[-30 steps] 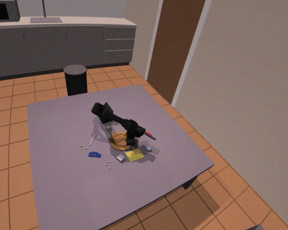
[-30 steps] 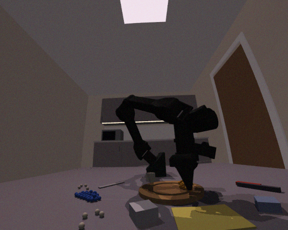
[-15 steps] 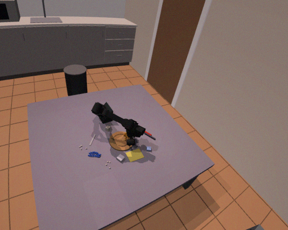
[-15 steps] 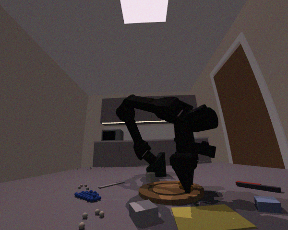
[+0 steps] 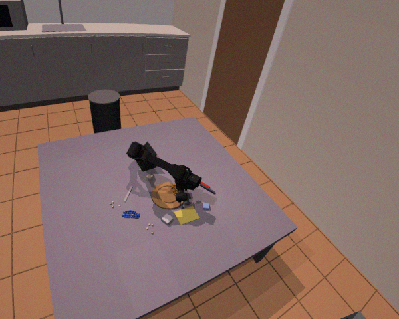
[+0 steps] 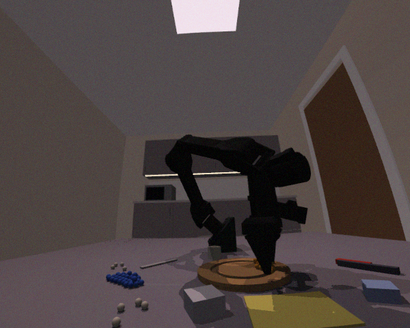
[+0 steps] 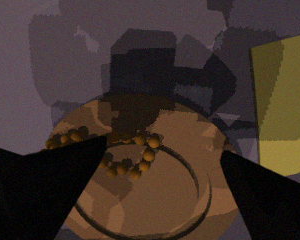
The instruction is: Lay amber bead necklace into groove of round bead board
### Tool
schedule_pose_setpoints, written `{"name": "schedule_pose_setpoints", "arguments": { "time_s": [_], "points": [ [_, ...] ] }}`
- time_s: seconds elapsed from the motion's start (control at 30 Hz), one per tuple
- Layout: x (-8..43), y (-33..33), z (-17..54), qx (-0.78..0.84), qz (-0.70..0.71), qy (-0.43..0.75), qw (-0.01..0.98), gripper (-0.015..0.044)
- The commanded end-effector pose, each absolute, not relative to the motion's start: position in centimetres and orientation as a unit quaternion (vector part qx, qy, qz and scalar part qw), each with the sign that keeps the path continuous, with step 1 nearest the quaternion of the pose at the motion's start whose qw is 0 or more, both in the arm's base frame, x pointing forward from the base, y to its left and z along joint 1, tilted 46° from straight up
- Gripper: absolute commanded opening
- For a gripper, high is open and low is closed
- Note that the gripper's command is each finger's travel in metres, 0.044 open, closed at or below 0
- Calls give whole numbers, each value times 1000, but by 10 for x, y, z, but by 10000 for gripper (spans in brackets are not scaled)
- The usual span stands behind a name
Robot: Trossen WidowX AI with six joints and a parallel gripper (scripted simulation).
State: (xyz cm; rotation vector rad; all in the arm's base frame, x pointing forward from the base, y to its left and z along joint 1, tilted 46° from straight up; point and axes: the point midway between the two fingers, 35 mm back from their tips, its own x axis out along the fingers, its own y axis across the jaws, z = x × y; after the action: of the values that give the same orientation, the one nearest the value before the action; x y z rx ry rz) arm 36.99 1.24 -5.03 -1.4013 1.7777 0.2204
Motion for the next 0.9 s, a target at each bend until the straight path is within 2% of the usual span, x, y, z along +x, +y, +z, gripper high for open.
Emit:
{"name": "schedule_pose_setpoints", "arguments": {
  "time_s": [0.0, 0.33, 0.57, 0.73, 0.87],
  "points": [
    [370, 13, -50, -558, 86, 709, 422, 440],
    [370, 13, -50, -558, 86, 709, 422, 440],
    [352, 27, -24, -461, -58, 713, 526, 256],
    [349, 29, -21, -448, -76, 711, 536, 125],
    [349, 29, -21, -448, -76, 711, 536, 120]
  ]
}}
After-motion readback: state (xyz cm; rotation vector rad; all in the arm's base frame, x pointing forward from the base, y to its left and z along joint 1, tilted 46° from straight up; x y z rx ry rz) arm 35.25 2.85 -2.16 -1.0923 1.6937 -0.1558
